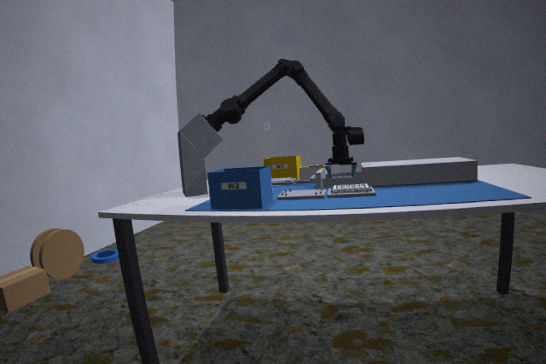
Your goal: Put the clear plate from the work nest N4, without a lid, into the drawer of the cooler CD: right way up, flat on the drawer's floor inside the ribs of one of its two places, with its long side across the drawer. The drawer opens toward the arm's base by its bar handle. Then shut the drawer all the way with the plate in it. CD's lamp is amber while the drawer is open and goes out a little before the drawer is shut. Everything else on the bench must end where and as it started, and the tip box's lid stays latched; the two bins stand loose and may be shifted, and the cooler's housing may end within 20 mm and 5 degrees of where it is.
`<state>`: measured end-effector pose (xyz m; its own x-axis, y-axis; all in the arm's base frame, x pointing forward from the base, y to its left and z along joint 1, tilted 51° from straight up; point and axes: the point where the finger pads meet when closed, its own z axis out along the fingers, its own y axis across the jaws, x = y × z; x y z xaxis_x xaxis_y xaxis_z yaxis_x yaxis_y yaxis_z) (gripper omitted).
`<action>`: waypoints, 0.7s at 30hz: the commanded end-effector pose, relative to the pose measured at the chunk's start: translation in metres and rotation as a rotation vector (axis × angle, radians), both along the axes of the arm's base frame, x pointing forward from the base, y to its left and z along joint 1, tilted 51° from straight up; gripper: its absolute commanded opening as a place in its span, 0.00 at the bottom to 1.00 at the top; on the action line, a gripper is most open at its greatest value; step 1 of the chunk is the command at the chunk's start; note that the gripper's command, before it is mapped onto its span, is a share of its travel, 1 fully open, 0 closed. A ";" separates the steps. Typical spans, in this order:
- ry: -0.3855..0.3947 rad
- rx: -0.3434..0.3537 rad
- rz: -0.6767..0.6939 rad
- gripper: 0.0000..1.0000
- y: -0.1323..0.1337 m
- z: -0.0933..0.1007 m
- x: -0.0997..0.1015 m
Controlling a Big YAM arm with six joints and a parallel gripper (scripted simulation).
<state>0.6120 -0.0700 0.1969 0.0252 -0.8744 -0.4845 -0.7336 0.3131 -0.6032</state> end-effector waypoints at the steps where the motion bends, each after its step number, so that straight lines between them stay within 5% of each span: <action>1: -0.042 -0.009 0.003 0.00 0.005 0.017 0.017; 21: -0.045 -0.009 0.003 0.00 0.006 0.019 0.016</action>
<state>0.6121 -0.0700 0.1969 0.0247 -0.8743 -0.4848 -0.7336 0.3137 -0.6029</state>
